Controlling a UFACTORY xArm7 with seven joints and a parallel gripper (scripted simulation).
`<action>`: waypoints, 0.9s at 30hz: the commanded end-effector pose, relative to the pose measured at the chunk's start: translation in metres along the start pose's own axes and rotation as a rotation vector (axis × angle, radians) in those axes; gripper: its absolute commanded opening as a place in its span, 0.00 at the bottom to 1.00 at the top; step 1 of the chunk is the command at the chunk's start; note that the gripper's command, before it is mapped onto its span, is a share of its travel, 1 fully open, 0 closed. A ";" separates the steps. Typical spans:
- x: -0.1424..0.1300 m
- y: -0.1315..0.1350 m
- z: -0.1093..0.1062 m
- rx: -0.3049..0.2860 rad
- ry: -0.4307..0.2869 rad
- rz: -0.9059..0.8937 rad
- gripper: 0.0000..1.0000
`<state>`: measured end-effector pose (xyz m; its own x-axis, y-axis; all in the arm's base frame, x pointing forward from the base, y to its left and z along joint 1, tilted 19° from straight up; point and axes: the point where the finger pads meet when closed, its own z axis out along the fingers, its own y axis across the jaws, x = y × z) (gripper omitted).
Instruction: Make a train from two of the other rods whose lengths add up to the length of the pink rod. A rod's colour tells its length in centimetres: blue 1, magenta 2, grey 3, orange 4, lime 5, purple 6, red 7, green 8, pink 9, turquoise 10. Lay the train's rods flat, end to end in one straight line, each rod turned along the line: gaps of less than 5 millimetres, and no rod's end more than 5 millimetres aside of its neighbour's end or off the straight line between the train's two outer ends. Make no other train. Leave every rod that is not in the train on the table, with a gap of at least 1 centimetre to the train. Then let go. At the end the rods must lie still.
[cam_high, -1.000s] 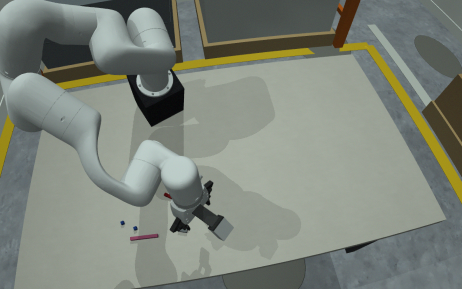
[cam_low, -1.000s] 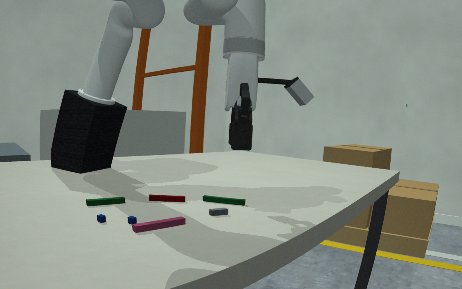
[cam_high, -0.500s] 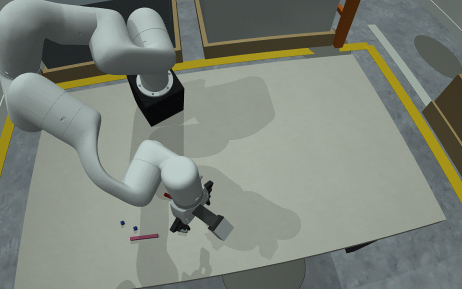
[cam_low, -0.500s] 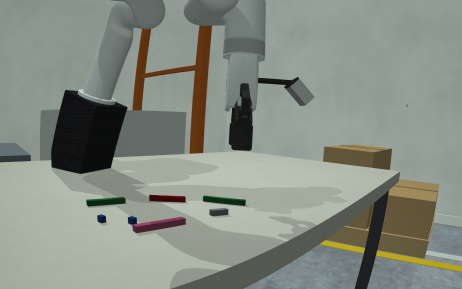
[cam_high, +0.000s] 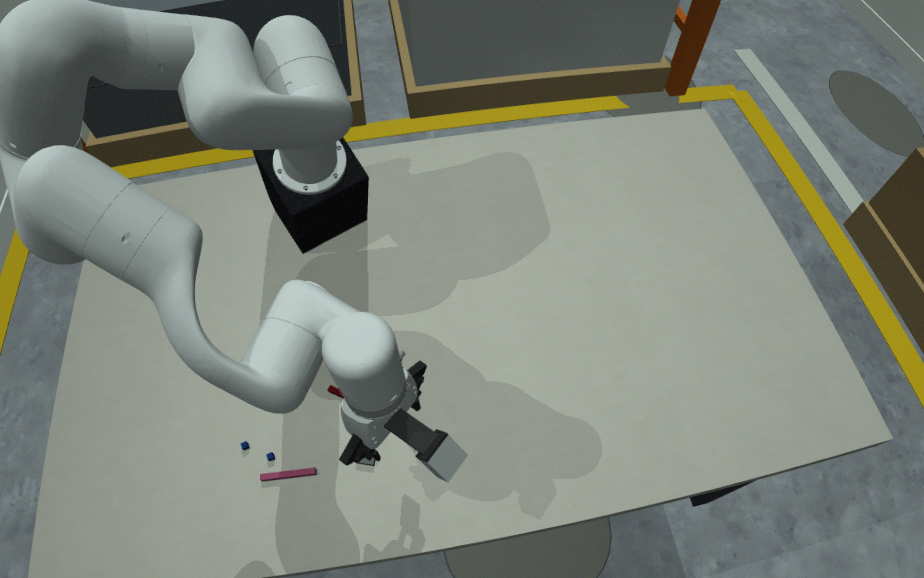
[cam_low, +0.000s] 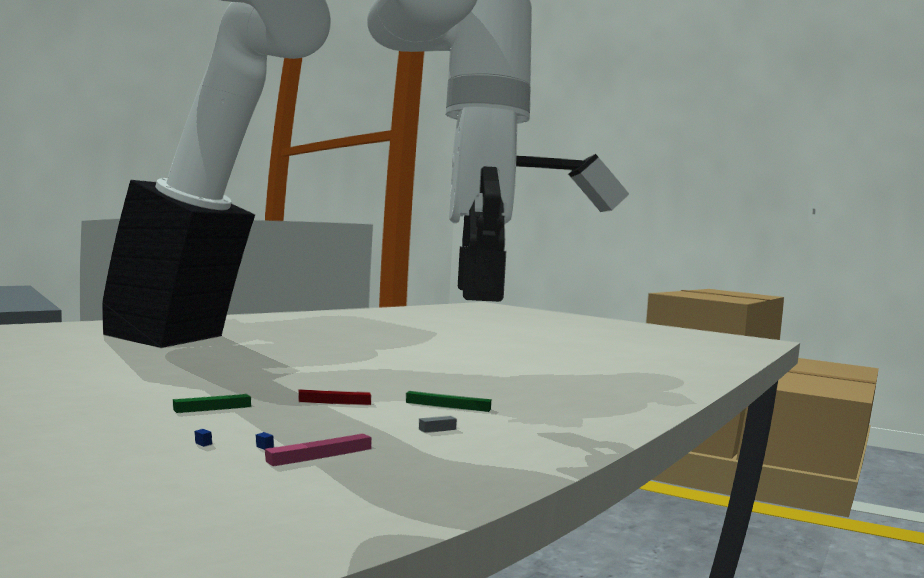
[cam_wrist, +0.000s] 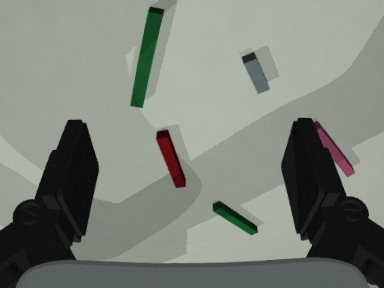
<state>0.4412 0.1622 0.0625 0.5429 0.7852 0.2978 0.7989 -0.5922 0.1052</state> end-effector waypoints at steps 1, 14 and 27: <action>0.001 0.001 -0.001 -0.002 0.002 -0.001 1.00; 0.001 0.001 -0.001 -0.002 0.002 -0.001 1.00; 0.002 0.001 0.007 -0.001 0.003 0.161 1.00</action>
<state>0.4419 0.1625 0.0612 0.5697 0.7645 0.3015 0.7801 -0.6185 0.0941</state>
